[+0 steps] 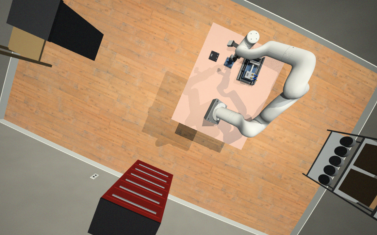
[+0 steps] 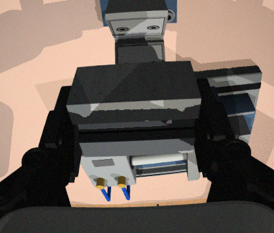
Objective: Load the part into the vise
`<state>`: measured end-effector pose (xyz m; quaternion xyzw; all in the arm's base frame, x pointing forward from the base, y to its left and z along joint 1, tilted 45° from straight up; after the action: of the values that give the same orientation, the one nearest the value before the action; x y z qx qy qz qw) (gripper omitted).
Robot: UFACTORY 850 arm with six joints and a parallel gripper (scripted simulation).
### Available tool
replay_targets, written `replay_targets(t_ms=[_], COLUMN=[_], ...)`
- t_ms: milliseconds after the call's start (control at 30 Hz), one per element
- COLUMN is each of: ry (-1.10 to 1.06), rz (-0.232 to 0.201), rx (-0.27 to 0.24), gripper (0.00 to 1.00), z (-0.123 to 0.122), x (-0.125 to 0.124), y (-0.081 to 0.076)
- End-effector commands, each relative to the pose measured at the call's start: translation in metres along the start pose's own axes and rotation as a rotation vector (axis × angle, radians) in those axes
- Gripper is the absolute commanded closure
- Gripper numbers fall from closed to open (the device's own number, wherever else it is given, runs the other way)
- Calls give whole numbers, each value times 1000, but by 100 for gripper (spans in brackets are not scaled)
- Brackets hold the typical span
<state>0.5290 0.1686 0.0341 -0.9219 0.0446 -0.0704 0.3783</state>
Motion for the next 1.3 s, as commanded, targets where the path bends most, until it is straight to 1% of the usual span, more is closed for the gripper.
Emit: replay_targets(t_ms=[0, 667, 1267], ry=[1, 1, 1], rz=[-1, -1, -1], rx=[1, 1, 1], gripper=[100, 100, 100], z=[0, 0, 0], x=[1, 0, 0], y=[-6, -30, -34])
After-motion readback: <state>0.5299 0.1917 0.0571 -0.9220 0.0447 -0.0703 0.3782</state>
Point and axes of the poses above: the point where the finger pads meet when closed, its own y axis out along the fingers, its own x axis across the jaws, z = x × y, the point moved 7 cm from there along -y, back along the fingers, and after that the axes turned 8 degrees about y, right-handed, at the moved point
